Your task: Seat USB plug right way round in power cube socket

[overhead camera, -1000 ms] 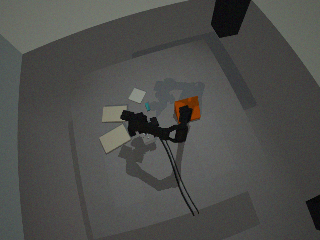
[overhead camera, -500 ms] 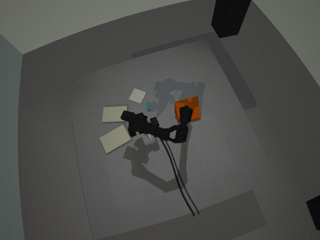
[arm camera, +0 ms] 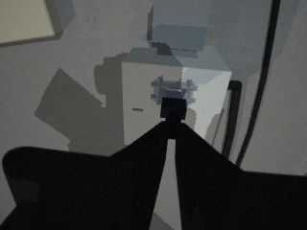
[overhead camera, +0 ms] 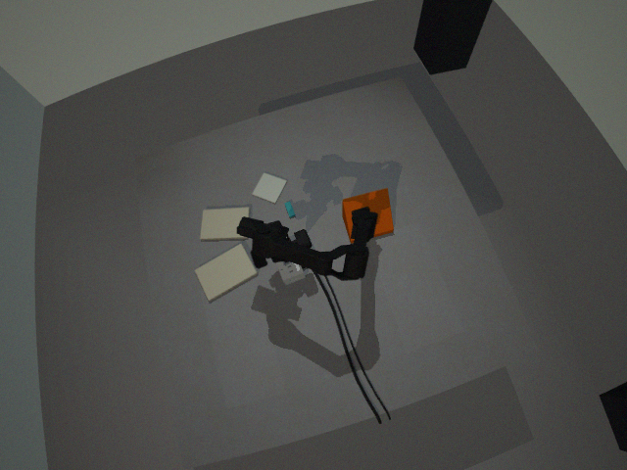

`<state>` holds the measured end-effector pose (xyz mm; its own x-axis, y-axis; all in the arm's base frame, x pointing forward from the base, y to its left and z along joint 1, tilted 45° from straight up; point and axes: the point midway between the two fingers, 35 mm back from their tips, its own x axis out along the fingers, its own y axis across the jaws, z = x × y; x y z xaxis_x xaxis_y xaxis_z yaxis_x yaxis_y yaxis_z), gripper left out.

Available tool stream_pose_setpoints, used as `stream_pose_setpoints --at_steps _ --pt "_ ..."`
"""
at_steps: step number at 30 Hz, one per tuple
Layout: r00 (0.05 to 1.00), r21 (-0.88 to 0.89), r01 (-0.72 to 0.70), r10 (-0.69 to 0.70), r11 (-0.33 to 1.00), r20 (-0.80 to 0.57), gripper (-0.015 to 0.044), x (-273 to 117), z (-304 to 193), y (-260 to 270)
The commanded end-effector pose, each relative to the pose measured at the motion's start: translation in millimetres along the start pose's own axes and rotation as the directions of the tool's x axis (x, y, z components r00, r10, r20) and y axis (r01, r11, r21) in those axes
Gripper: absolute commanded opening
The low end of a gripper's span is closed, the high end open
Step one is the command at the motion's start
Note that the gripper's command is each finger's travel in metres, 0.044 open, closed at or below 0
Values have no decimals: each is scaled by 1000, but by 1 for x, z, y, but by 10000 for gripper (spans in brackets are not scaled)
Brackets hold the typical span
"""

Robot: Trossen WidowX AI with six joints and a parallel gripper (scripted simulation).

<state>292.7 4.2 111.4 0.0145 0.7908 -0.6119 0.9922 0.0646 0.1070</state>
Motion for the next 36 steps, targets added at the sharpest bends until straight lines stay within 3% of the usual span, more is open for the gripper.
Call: stream_pose_setpoints --at_steps 1,36 --pt "1000 4 -3 3 1000 -2 0 1 0 0" --pt "1000 4 -3 3 1000 -2 0 5 0 0"
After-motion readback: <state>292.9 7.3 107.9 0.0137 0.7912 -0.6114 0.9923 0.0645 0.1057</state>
